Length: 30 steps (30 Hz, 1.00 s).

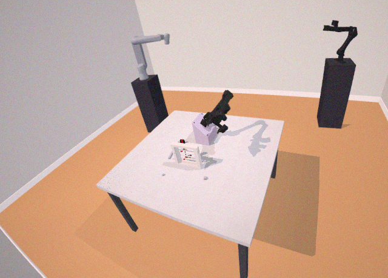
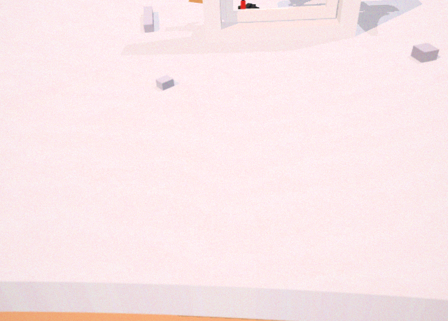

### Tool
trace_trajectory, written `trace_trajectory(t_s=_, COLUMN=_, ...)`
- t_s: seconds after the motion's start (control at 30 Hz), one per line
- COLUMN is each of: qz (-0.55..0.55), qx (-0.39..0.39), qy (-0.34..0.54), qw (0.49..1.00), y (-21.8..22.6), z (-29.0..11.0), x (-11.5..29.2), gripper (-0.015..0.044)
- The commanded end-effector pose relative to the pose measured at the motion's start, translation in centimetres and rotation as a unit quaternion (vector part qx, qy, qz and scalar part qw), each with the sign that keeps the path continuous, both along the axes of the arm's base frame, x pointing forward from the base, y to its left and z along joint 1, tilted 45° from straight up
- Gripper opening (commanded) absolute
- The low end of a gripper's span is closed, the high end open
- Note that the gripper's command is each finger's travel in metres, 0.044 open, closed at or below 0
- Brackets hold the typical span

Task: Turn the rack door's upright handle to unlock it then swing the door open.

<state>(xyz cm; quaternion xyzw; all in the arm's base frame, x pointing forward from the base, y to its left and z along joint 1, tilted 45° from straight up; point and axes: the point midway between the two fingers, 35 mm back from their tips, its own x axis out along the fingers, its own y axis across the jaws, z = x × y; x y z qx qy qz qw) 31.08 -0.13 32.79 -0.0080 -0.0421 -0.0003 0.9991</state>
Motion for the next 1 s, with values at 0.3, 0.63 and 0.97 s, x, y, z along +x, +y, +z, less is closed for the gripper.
trace_trajectory(t_s=0.3, qz=-0.001, qx=-0.034, qy=0.112, qw=0.993, y=-1.5, z=-3.7, x=2.9, gripper=0.0288)
trace_trajectory(t_s=0.63, qz=0.01, qx=-0.054, qy=0.239, qw=0.969, y=-3.6, z=-8.3, x=5.1, gripper=0.0288)
trace_trajectory(t_s=0.97, qz=0.025, qx=-0.044, qy=0.356, qw=0.933, y=-6.1, z=-13.1, x=5.9, gripper=0.0288)
